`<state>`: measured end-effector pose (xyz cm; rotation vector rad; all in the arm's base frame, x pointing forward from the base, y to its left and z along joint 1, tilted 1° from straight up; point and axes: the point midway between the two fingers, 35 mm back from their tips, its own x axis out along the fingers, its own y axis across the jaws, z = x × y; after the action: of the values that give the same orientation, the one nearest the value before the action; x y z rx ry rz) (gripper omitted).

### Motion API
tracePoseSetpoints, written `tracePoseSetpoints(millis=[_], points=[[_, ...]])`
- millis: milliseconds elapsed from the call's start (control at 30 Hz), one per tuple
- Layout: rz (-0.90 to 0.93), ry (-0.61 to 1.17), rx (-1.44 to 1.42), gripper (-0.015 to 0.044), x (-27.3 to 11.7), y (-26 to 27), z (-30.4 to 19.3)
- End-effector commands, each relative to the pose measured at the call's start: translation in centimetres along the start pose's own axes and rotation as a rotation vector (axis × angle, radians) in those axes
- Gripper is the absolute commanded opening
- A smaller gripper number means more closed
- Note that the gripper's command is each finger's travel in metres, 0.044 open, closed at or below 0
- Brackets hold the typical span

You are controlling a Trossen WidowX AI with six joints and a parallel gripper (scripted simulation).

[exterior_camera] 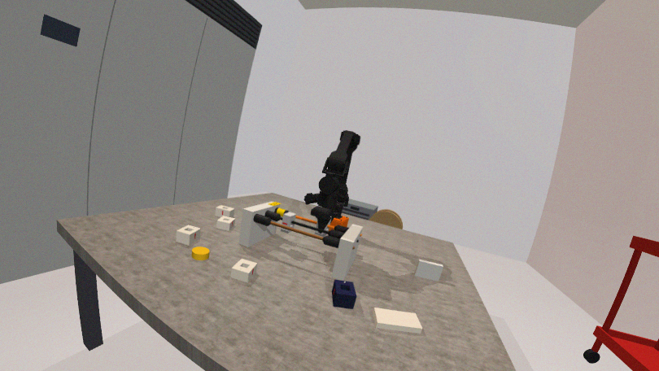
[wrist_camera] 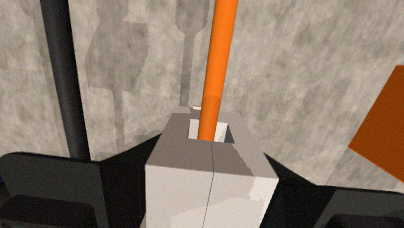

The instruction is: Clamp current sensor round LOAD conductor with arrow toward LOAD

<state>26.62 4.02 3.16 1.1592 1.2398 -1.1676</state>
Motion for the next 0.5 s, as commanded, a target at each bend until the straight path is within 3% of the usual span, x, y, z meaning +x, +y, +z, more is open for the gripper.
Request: tracePoseSetpoints(millis=[0,467], points=[[0.003,0.006,-0.001,0.0,-0.19,0.2,-0.09],[0.003,0.005,-0.001,0.0,-0.04,0.31,-0.09]])
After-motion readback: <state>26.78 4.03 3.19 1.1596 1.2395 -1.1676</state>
